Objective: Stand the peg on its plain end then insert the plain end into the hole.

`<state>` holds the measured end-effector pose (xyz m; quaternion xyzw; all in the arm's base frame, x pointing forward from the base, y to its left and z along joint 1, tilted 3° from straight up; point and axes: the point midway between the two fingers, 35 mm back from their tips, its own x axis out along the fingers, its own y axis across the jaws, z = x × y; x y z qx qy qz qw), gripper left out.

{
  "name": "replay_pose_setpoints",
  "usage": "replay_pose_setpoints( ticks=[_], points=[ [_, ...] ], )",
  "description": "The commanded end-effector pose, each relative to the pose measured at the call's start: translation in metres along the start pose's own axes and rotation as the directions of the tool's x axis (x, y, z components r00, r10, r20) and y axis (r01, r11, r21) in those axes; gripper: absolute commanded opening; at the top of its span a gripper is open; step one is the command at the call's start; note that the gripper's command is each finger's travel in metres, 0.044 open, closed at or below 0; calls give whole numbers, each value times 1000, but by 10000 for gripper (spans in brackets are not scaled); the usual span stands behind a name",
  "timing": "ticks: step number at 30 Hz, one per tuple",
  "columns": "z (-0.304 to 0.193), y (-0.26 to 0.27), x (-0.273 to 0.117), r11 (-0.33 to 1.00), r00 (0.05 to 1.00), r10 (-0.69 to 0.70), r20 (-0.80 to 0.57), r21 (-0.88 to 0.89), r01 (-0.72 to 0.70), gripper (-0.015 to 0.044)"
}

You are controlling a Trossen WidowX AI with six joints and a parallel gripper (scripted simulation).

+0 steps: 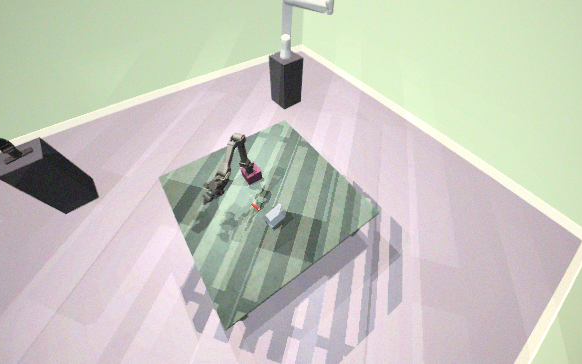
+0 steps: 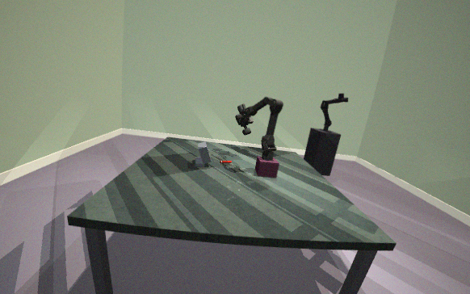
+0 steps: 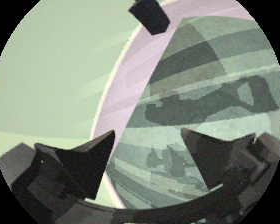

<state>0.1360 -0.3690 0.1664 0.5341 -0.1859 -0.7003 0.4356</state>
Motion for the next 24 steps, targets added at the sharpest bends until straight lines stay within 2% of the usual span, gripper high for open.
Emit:
replay_pose_setpoints(
  ticks=[1,13,24],
  points=[
    [-51,-14,-5,997,989,-71,-132,31,76,440],
    [-166,-74,-48,924,864,-337,-375,45,380,440],
    [-228,-141,-105,769,704,-583,-406,3,639,440]
  ],
)
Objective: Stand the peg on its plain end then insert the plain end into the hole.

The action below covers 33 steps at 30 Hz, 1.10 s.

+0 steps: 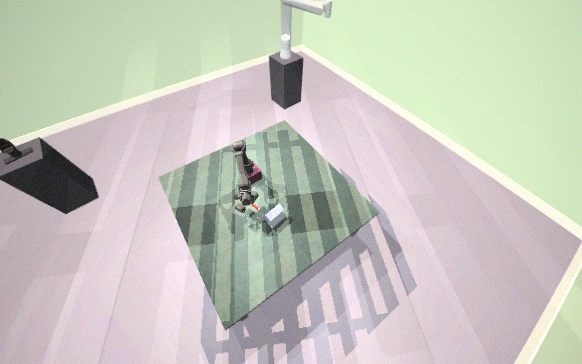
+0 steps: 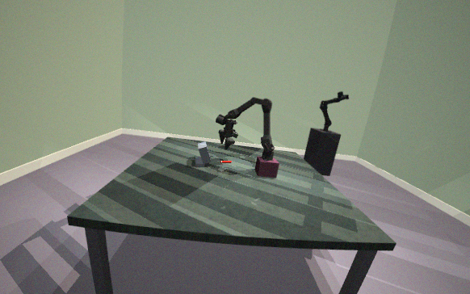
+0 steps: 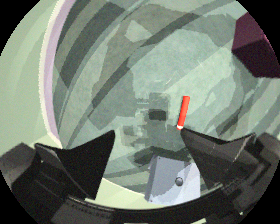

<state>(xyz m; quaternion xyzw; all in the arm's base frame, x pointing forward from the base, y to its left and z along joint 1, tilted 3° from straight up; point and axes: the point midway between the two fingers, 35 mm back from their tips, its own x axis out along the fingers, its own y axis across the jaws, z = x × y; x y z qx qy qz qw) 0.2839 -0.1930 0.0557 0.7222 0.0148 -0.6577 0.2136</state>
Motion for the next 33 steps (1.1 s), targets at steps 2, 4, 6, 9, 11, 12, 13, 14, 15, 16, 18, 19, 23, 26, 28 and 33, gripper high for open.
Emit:
replay_pose_setpoints(
  ticks=[2,4,6,9,11,12,13,14,15,16,18,19,23,26,28,33],
  points=[
    [-26,-52,5,984,985,-169,22,61,168,440],
    [-30,-66,5,975,977,-210,35,80,206,440],
    [-31,-68,5,974,976,-215,37,82,211,440],
    [-31,-68,5,974,976,-215,37,82,211,440],
    [-31,-68,5,974,976,-215,37,82,211,440],
    [-31,-68,5,974,976,-215,37,82,211,440],
    [-31,-68,6,974,976,-215,37,82,211,440],
    [-31,-68,7,974,976,-215,37,82,211,440],
    [-31,-68,9,974,976,-215,37,82,211,440],
    [-31,-68,10,974,976,-215,37,82,211,440],
    [-31,-69,13,974,976,-215,37,82,211,440],
    [-31,-69,15,974,976,-215,37,82,211,440],
    [-31,-70,22,974,976,-215,37,82,211,440],
    [-32,-71,26,974,976,-215,37,82,211,440],
    [-31,-72,30,974,976,-215,37,82,211,440],
    [-31,-73,38,974,976,-215,37,82,211,440]
  ],
)
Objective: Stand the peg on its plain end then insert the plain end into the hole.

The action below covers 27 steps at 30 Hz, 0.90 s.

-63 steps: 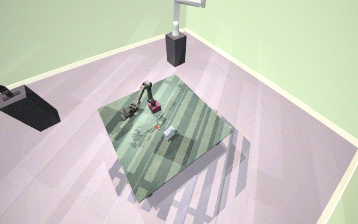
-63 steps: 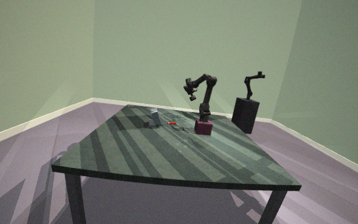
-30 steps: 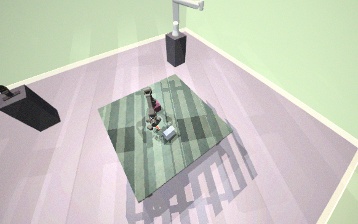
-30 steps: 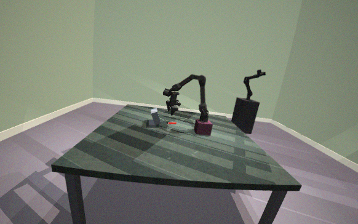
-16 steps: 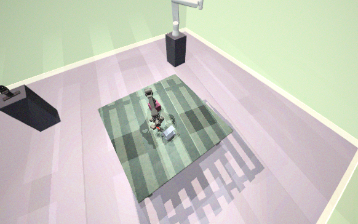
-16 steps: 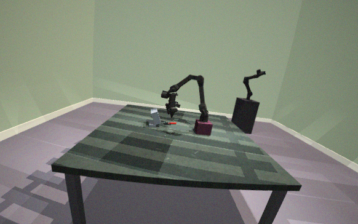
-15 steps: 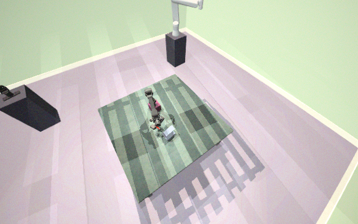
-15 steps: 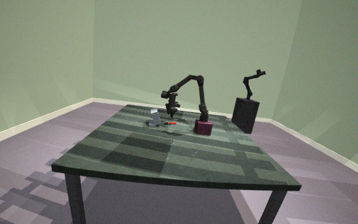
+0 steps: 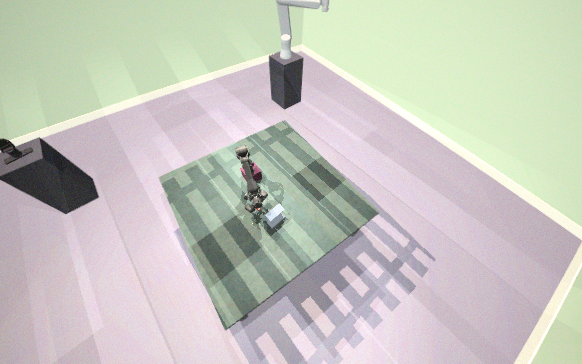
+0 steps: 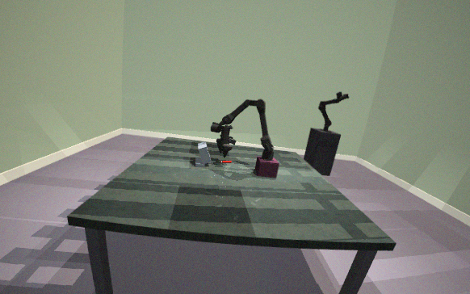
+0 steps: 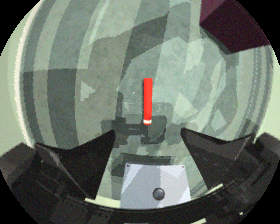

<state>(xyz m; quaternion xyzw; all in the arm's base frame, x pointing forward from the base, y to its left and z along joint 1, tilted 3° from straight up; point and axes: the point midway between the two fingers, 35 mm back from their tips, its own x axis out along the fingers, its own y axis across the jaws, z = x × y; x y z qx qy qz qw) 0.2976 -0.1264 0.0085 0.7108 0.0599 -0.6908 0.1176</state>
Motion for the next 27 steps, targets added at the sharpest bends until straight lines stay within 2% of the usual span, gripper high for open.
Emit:
replay_pose_setpoints(
  ticks=[1,27],
  points=[
    [1,-2,10,1000,1000,-8,5,3,8,440],
    [4,-4,50,1000,1000,-8,5,3,8,440]
  ],
)
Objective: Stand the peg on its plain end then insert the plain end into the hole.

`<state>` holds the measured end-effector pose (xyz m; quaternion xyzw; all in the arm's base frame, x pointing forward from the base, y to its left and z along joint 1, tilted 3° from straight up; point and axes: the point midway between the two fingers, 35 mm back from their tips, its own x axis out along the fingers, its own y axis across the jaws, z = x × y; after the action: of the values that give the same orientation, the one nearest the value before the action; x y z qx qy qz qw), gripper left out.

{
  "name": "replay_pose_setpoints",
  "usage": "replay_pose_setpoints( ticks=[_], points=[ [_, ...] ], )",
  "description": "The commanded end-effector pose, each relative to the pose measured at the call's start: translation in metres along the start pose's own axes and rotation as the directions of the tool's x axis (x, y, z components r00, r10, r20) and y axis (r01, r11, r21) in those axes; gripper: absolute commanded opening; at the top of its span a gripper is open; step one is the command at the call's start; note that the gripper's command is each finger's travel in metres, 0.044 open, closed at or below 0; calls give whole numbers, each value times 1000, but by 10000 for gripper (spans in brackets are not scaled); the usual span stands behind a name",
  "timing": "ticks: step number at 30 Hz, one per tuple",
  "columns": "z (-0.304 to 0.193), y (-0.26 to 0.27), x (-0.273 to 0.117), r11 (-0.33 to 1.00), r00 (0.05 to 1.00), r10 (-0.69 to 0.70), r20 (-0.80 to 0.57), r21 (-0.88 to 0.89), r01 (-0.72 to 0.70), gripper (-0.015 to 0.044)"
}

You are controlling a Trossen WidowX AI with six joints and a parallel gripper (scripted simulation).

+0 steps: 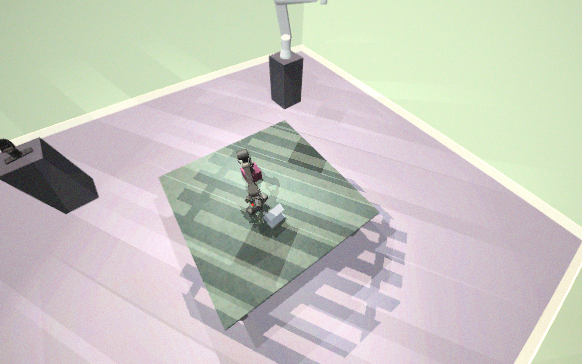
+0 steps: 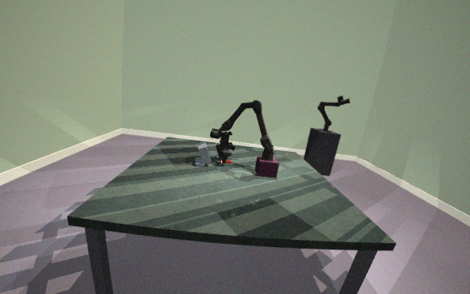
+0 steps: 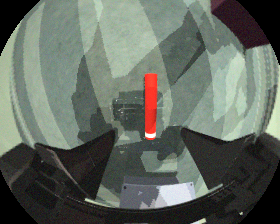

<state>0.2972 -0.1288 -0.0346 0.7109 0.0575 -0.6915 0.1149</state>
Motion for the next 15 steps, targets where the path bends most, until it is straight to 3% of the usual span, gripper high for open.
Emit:
replay_pose_setpoints(
  ticks=[1,13,15],
  points=[
    [2,-2,7,1000,1000,-8,4,-4,8,440],
    [2,-2,7,1000,1000,-8,4,-4,8,125],
    [2,-2,7,1000,1000,-8,4,-4,8,110]
  ],
)
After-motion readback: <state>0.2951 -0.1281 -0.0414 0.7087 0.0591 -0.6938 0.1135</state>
